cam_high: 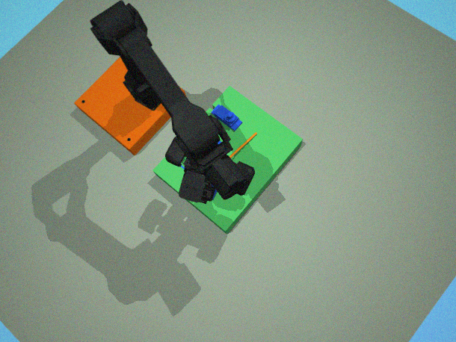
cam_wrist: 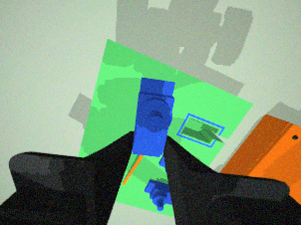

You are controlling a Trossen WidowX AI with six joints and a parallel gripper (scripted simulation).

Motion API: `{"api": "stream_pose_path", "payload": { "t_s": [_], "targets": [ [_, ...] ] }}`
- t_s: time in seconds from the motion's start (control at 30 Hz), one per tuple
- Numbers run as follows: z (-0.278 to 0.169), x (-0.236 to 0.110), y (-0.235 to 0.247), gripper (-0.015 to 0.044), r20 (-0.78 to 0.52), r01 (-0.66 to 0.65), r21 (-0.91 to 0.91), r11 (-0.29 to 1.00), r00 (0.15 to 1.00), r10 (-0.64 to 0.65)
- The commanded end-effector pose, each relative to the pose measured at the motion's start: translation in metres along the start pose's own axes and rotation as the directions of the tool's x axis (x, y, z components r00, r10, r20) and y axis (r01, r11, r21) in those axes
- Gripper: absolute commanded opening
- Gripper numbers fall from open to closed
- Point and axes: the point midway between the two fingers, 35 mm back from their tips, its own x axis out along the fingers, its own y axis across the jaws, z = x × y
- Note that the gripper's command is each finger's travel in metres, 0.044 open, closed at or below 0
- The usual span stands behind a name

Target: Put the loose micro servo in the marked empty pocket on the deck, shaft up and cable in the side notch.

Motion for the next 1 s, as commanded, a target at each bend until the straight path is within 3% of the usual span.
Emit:
{"api": "stream_pose_path", "payload": {
  "t_s": [0.0, 0.47, 0.97],
  "targets": [
    [0.0005, -0.0001, -0.0003, 0.0000, 0.003, 0.003, -0.125, 0.992, 1.000, -0.003],
    [0.0005, -0.0001, -0.0003, 0.0000, 0.003, 0.004, -0.575, 0.818, 1.000, -0.003],
    [0.0005, -0.0001, -0.0003, 0.0000, 0.003, 0.004, -0.907, 0.422, 1.000, -0.003]
  ]
}}
